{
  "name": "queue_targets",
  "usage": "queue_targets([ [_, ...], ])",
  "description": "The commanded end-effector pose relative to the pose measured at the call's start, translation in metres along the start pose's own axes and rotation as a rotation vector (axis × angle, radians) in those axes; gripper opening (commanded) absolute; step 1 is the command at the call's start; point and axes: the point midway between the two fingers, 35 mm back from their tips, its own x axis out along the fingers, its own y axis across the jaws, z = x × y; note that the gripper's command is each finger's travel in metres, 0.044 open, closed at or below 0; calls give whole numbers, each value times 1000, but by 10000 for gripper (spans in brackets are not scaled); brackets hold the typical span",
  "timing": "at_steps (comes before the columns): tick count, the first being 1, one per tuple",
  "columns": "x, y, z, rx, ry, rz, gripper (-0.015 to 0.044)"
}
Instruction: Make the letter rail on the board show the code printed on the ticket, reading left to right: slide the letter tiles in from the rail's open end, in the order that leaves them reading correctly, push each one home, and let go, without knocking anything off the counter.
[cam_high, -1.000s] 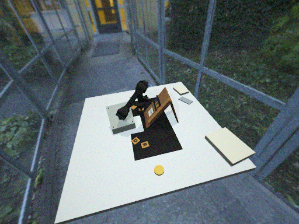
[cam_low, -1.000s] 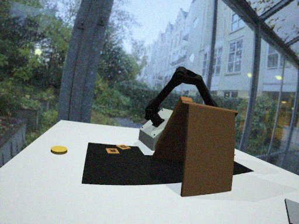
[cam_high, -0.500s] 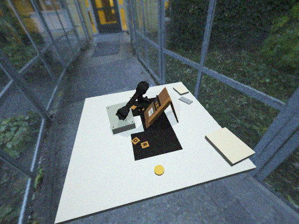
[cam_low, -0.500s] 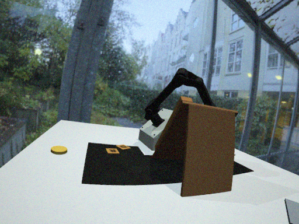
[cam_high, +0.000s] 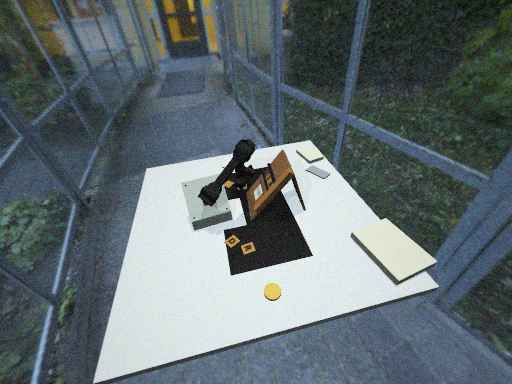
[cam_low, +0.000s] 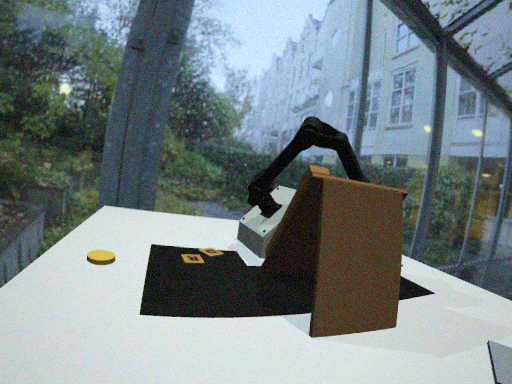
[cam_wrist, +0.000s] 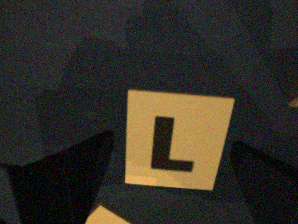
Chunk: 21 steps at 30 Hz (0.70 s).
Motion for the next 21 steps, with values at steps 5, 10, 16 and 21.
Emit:
queue_targets([
  [5,1,-1,0,-4,-2,-3,340],
  [10,1,-1,0,-4,-2,-3,340],
  [16,1,-1,0,-4,-2,-3,327],
  [21,1,-1,0,-4,-2,-3,293],
])
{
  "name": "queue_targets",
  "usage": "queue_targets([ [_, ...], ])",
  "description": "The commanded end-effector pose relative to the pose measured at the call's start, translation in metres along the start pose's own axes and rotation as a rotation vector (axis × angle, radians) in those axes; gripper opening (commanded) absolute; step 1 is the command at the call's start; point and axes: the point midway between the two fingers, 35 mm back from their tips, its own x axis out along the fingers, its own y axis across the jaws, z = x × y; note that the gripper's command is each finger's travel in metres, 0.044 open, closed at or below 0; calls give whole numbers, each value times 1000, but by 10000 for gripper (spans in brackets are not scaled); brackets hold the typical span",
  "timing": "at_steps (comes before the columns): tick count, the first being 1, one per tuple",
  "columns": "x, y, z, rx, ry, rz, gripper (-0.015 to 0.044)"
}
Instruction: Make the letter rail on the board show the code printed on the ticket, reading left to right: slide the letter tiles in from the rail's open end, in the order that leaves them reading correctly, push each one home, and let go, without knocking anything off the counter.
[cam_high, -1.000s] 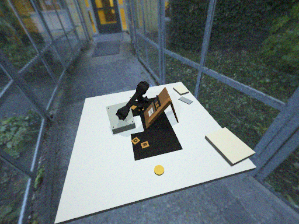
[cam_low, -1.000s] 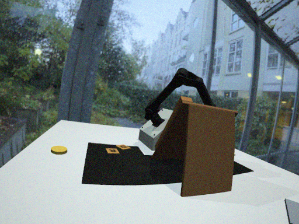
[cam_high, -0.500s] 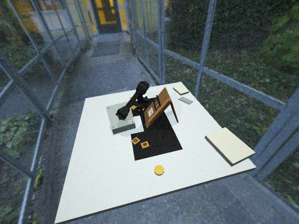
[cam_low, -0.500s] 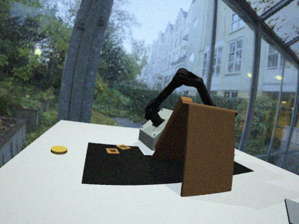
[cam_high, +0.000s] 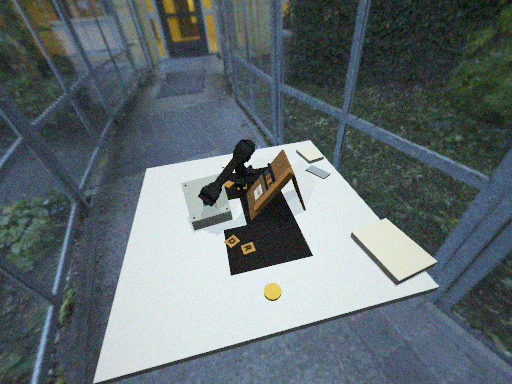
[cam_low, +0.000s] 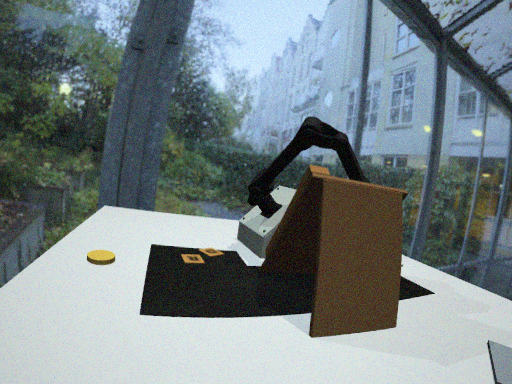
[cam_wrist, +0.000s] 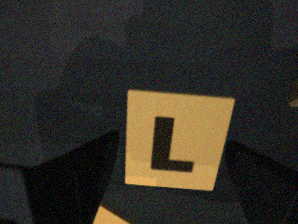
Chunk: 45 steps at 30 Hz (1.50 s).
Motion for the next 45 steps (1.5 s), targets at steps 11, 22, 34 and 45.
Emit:
queue_targets([
  [11,-2,0,0,-4,-3,-3,181],
  [22,-10,-1,-1,-4,-2,-2,0],
  [34,-18,-2,-1,-4,-2,-2,0],
  [45,-25,-3,-1,-4,-2,-2,0],
])
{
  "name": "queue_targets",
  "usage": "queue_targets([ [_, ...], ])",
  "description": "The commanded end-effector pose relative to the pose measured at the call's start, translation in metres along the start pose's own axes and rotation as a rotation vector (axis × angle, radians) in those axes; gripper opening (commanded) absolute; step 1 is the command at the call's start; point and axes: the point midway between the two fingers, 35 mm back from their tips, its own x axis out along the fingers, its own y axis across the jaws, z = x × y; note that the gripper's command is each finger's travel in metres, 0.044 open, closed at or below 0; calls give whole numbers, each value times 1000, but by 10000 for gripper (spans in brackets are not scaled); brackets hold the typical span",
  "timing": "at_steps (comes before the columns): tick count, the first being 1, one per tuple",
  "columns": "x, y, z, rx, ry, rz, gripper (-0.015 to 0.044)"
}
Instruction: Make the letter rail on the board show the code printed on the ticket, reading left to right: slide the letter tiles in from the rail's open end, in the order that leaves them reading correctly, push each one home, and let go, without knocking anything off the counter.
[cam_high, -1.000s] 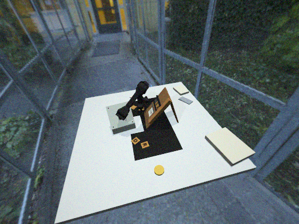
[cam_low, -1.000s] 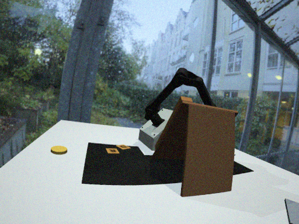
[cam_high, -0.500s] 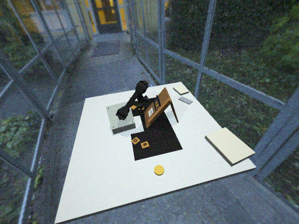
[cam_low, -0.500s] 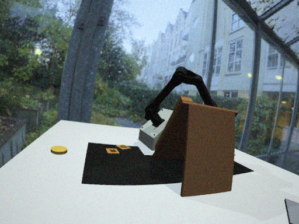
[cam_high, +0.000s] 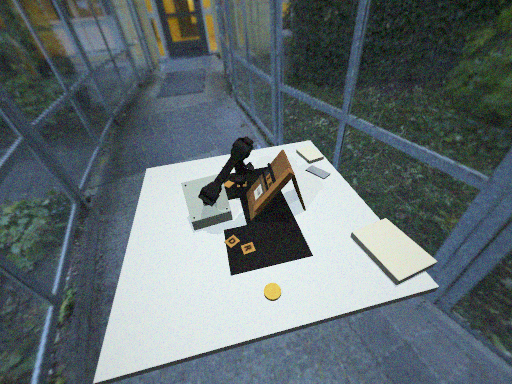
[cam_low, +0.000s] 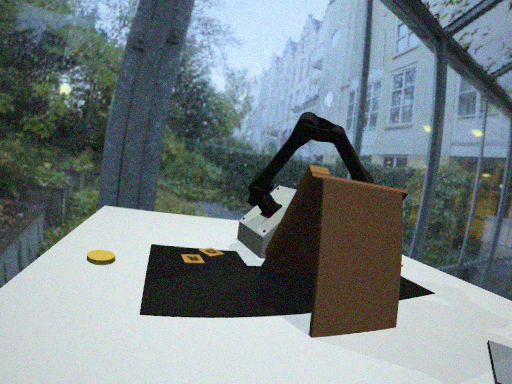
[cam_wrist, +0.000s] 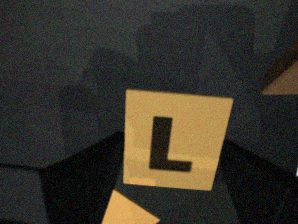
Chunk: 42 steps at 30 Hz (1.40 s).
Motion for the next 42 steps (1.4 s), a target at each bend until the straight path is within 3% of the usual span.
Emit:
queue_targets([
  [1,-3,0,0,4,3,3,0],
  [11,-7,2,3,-8,-20,10,0],
  [26,-56,44,72,-122,-483,128,0],
  [38,-125,49,117,-107,-845,72,0],
  [42,-134,48,121,-98,-881,56,0],
])
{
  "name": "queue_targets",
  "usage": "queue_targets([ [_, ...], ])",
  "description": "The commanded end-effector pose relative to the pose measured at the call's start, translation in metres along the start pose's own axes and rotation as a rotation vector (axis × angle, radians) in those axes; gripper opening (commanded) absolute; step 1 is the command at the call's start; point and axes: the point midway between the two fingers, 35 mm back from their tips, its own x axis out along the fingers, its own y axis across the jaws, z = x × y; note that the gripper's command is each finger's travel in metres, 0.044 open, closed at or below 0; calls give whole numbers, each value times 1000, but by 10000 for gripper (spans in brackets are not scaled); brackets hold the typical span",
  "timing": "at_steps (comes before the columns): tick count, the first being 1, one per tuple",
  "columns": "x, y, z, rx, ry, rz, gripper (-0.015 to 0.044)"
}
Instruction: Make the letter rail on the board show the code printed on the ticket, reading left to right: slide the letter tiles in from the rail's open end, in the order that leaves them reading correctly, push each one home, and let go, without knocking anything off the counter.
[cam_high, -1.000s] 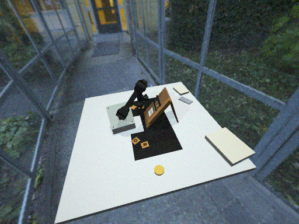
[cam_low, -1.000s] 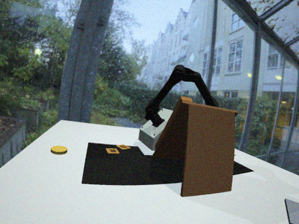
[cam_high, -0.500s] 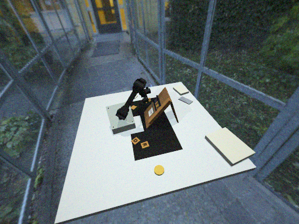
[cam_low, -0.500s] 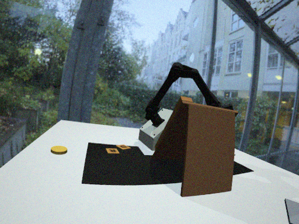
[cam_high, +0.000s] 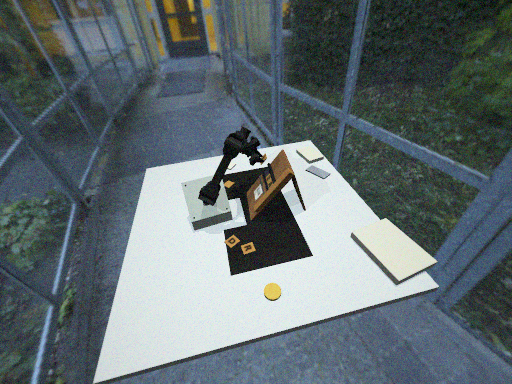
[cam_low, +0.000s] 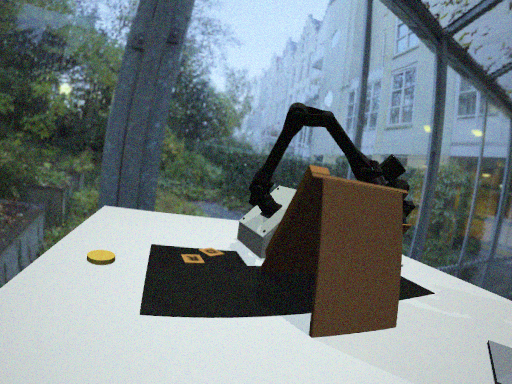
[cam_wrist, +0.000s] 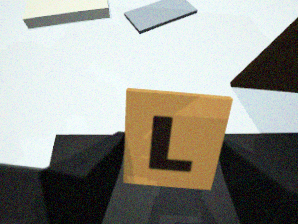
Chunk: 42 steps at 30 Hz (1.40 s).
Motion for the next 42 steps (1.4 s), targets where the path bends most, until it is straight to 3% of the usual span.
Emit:
queue_targets([
  [1,-1,-3,3,-11,-21,-19,0],
  [42,-1,-14,1,-12,-21,-19,0],
])
